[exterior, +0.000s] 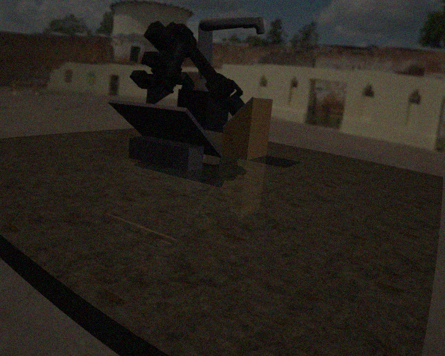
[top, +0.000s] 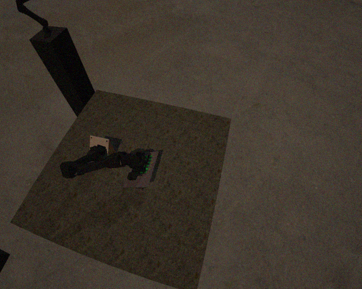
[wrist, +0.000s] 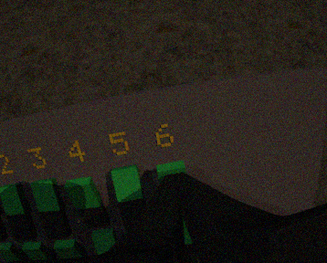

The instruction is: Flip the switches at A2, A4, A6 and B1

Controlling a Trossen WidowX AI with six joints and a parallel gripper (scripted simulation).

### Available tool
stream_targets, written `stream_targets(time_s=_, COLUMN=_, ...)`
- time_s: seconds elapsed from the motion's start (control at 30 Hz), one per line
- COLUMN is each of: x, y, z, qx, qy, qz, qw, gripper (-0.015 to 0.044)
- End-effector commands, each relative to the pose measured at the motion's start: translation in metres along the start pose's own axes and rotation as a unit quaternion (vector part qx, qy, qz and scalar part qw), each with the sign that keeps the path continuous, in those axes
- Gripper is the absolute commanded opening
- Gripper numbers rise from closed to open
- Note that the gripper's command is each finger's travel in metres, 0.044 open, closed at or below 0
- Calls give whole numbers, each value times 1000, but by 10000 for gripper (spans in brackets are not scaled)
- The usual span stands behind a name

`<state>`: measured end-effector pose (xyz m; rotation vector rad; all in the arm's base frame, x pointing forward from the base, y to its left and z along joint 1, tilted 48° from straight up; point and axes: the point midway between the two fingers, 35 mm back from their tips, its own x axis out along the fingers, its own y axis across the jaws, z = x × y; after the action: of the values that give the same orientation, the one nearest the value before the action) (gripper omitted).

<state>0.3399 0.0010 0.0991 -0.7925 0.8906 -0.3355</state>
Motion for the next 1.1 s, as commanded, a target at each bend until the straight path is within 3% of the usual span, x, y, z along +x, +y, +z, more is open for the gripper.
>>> stream_targets(time_s=0.0, x=1, y=1, z=0, qx=-3, qy=0, qz=1, qw=1000, gripper=0)
stream_targets(time_s=1.07, x=5, y=1, z=0, qx=-3, qy=0, qz=1, qw=1000, gripper=0)
